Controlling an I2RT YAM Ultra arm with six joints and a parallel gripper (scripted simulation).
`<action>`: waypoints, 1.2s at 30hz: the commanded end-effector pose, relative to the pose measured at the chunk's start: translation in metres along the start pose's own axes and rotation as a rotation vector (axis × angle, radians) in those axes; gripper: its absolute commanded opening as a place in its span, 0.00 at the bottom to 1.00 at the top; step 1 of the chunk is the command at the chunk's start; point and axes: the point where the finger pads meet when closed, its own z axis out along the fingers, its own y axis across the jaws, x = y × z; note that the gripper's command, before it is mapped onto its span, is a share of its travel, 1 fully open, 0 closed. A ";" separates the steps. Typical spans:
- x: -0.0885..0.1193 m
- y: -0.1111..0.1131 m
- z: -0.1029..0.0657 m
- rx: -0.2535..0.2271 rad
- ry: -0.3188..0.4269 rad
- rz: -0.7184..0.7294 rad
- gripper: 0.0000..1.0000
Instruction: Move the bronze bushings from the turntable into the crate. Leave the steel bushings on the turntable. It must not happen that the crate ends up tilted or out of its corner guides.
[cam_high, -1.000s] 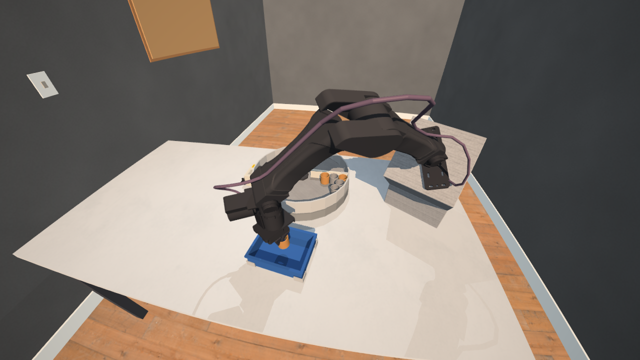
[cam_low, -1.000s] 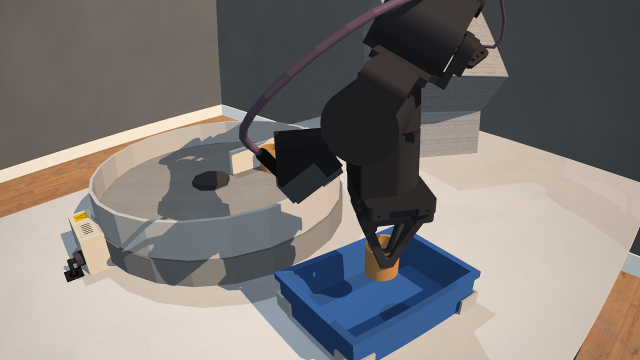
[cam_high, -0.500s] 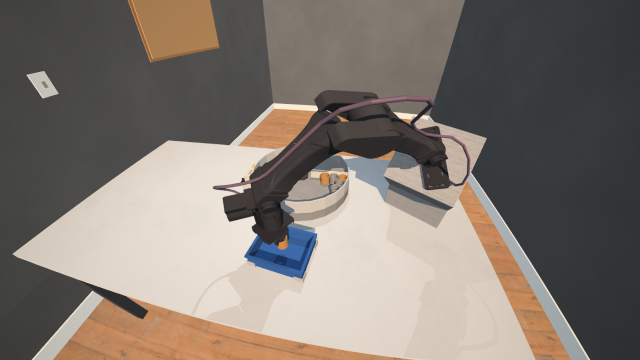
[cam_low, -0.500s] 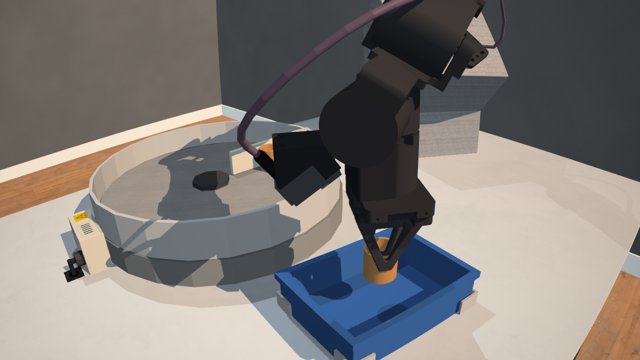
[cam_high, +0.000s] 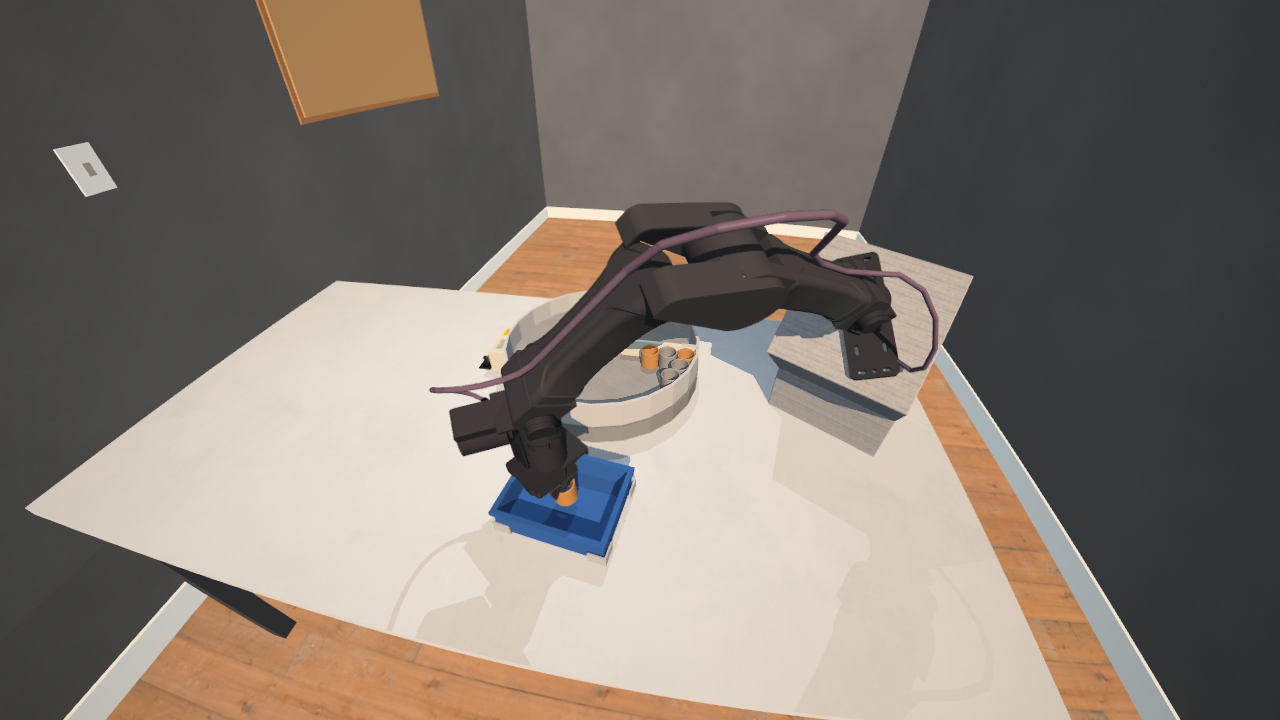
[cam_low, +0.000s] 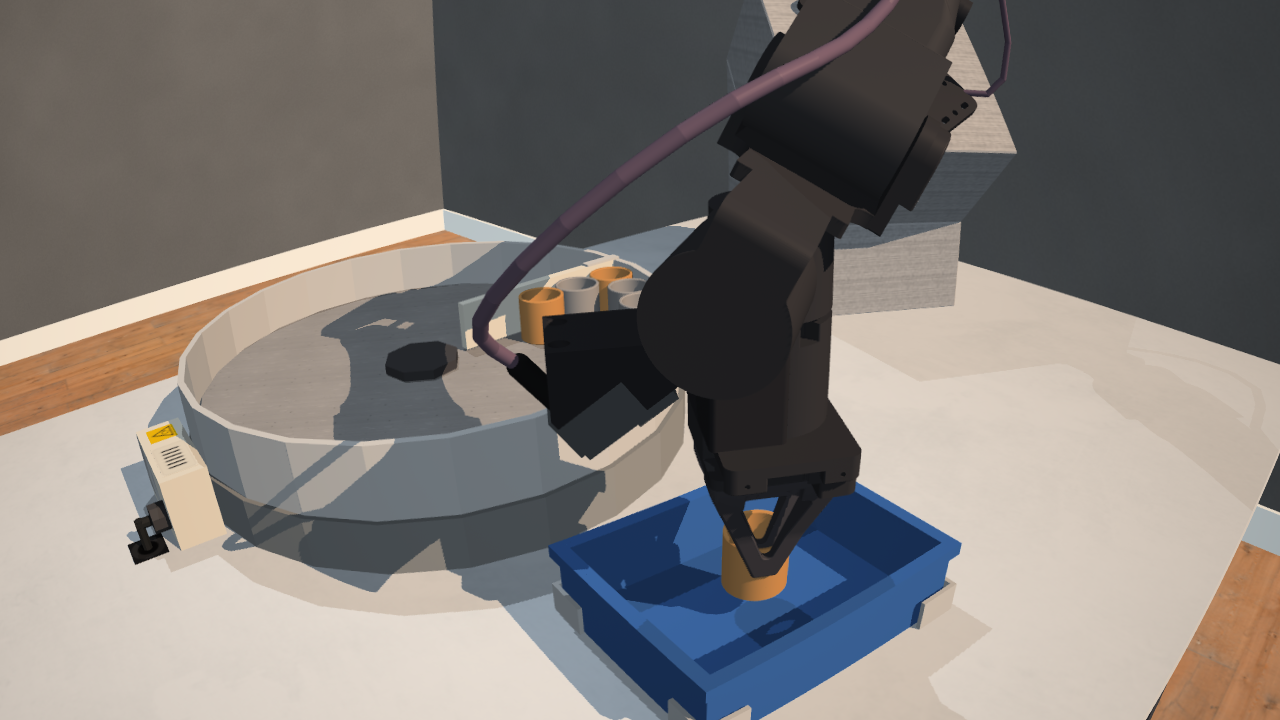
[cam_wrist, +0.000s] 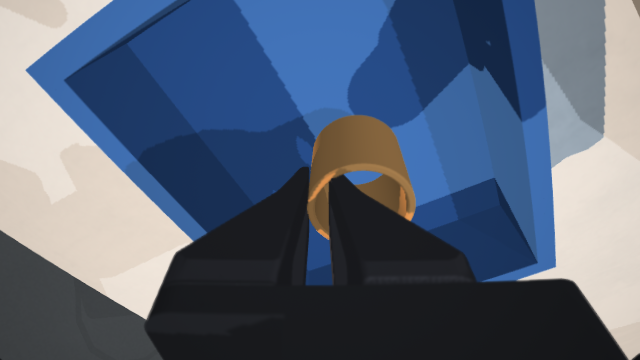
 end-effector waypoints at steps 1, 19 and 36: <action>-0.008 0.016 0.001 -0.032 -0.032 -0.013 0.00; -0.011 0.017 0.002 -0.034 -0.039 -0.010 0.00; -0.011 0.017 0.002 -0.034 -0.039 -0.010 0.00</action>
